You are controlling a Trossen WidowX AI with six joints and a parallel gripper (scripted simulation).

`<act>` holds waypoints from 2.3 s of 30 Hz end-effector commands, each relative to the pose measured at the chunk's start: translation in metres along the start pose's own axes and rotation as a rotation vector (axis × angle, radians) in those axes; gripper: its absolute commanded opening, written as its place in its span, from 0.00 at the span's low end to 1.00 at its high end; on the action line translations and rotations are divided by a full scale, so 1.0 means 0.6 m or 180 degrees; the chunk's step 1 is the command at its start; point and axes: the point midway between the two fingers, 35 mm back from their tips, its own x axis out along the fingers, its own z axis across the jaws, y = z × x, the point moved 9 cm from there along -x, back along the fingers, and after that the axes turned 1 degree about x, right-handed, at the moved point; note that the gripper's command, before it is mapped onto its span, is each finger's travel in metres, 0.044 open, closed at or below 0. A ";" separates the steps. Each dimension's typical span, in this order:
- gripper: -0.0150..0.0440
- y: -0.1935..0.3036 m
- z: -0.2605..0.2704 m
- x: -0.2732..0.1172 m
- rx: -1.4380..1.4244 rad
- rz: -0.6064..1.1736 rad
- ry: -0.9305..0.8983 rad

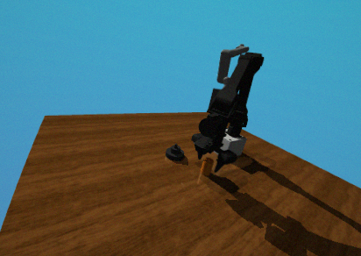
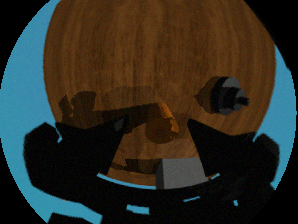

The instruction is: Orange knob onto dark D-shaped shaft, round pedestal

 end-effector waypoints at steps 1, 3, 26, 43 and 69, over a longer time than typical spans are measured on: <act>1.00 0.003 -0.002 0.014 0.0009 0.0027 0.0019; 1.00 0.004 -0.002 0.019 0.0007 0.0027 0.0020; 0.56 0.007 -0.003 0.049 0.0002 0.0029 0.0021; 0.25 -0.012 0.008 -0.056 0.0002 0.0024 0.0018; 0.25 -0.029 -0.036 -0.169 0.0039 0.0015 0.0015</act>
